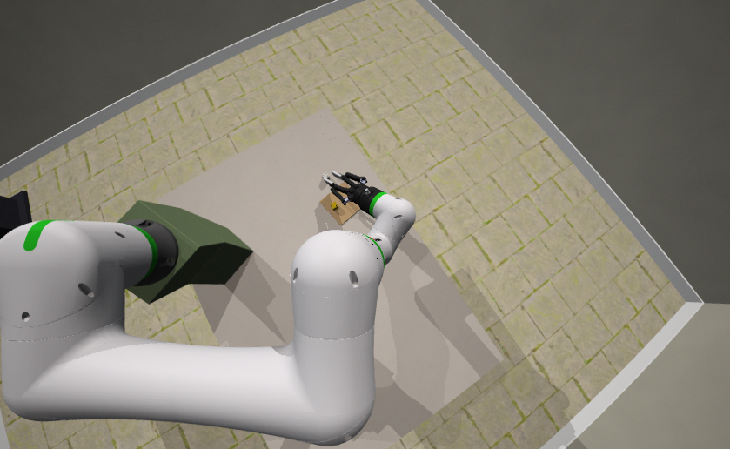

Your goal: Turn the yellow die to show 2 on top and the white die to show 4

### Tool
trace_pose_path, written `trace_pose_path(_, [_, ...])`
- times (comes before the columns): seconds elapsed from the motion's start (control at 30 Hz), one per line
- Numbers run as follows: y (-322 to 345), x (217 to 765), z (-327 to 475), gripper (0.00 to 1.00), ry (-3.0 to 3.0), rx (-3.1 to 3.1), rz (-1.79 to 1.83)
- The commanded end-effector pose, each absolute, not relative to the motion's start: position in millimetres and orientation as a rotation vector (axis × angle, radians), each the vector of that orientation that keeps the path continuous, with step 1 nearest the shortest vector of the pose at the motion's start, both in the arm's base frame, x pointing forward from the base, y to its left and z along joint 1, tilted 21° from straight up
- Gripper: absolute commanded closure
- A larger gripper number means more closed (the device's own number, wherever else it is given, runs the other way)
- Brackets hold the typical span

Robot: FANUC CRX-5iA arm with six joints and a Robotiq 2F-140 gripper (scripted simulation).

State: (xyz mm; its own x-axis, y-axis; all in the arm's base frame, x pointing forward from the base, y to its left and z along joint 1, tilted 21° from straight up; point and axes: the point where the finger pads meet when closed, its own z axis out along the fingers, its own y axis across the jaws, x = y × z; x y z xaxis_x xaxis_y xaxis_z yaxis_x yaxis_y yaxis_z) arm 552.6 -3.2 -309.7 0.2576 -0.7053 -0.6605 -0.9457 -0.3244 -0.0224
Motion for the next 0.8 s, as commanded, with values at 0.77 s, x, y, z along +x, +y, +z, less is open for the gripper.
trace_pose_path(0.77, [59.4, 613.7, -269.2, 0.75, 1.469, -2.131, 0.556])
